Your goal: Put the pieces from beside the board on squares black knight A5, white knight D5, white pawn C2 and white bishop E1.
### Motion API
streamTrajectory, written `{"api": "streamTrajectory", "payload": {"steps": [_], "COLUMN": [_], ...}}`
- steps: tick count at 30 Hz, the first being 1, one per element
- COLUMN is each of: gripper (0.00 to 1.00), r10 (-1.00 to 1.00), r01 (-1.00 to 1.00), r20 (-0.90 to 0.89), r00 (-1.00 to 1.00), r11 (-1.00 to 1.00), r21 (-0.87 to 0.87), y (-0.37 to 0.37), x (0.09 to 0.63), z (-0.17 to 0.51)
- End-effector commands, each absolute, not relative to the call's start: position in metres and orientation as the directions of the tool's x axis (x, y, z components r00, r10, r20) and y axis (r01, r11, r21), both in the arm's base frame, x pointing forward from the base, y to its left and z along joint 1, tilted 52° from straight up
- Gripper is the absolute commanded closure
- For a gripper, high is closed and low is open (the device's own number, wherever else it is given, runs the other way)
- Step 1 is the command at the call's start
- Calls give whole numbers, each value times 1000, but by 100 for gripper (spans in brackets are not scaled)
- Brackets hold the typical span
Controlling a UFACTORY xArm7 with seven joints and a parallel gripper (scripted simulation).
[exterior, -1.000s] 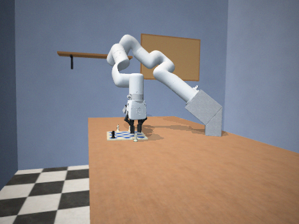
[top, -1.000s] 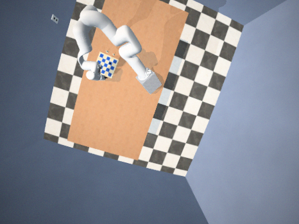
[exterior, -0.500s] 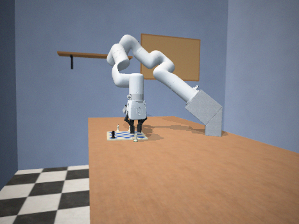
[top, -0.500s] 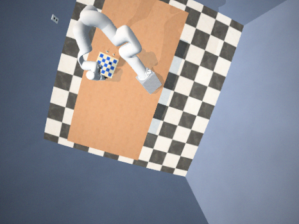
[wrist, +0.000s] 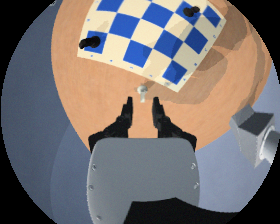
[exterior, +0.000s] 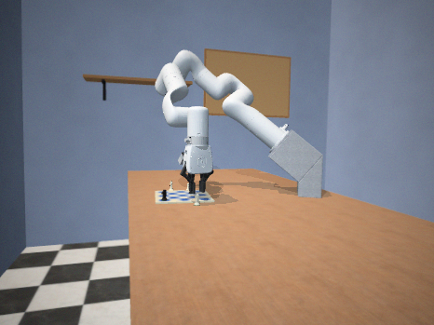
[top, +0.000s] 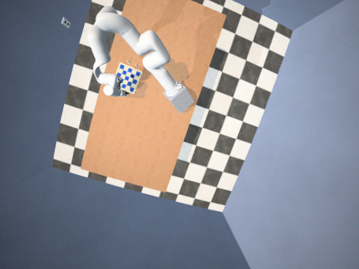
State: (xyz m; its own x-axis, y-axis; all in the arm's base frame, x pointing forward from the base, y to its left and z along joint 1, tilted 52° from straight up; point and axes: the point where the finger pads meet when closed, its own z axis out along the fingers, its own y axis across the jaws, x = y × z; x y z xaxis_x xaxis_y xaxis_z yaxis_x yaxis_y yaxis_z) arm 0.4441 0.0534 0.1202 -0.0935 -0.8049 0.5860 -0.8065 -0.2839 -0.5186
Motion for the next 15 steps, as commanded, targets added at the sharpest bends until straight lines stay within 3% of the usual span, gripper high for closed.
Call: {"api": "streamTrajectory", "payload": {"steps": [1,15], "gripper": [63,63], "r10": [-805,-805], "r01": [-805,-805], "r20": [586,586], "r00": [-92,-92], "r11": [-286,-286], "r21": [-519,-519], "y": [54,43], "x": [445,458], "z": [119,106]}}
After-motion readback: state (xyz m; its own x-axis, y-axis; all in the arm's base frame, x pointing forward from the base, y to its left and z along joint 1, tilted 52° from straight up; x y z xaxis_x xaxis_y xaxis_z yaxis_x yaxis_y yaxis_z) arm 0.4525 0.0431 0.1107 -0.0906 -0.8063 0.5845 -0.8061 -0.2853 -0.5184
